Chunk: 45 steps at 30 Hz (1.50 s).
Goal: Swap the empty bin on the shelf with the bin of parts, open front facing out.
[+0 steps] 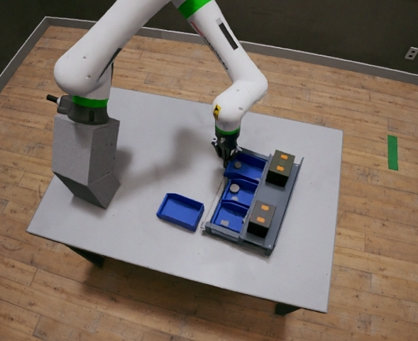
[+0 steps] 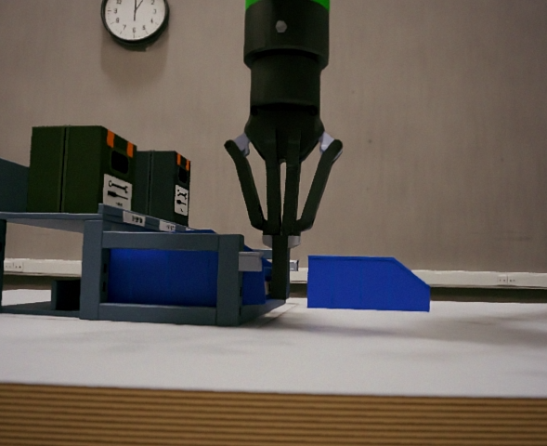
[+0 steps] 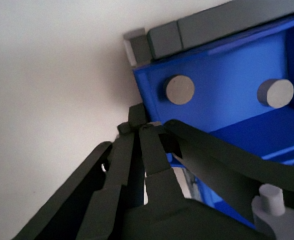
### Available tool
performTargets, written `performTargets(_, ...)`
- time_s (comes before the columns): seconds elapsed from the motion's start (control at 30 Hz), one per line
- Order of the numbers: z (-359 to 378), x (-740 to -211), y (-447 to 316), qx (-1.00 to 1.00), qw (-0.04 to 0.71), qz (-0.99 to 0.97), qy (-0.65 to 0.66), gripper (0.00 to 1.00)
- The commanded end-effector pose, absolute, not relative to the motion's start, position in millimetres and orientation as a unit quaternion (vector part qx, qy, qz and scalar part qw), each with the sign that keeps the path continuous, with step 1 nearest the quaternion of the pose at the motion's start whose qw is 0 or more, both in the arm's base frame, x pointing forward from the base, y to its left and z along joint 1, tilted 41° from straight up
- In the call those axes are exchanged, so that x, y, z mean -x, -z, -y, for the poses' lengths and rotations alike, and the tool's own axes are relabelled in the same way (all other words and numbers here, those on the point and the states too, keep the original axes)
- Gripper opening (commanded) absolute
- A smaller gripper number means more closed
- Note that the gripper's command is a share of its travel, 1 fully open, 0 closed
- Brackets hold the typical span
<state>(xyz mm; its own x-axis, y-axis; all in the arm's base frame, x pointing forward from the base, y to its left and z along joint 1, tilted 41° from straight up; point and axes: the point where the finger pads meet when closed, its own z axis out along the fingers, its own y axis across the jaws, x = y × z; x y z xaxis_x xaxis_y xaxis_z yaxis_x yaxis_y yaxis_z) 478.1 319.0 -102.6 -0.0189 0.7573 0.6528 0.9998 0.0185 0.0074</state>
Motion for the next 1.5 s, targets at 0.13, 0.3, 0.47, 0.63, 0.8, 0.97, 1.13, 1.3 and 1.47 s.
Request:
performTargets(0.13, -318.7, -488.9, 101.9, 0.656, 0.245, 0.67, 0.247, 0.1)
performTargets(0.3, -318.8, -493.3, 101.9, 0.656, 0.245, 0.67, 0.247, 0.1)
performTargets(0.47, -318.9, -499.7, 101.8, 0.656, 0.245, 0.67, 0.247, 0.1)
performTargets(0.63, -319.0, -504.9, 101.8, 0.656, 0.245, 0.67, 0.247, 0.1)
performTargets(0.8, -319.1, -507.4, 101.8, 0.656, 0.245, 0.67, 0.247, 0.1)
performTargets(0.97, -319.1, -510.2, 101.7, 0.656, 0.245, 0.67, 0.247, 0.1)
performTargets(1.13, -319.1, -511.7, 101.7, 0.656, 0.245, 0.67, 0.247, 0.1)
performTargets(1.3, -319.1, -512.1, 101.7, 0.656, 0.245, 0.67, 0.247, 0.1)
performTargets(1.47, -319.1, -512.1, 101.7, 0.656, 0.245, 0.67, 0.247, 0.1)
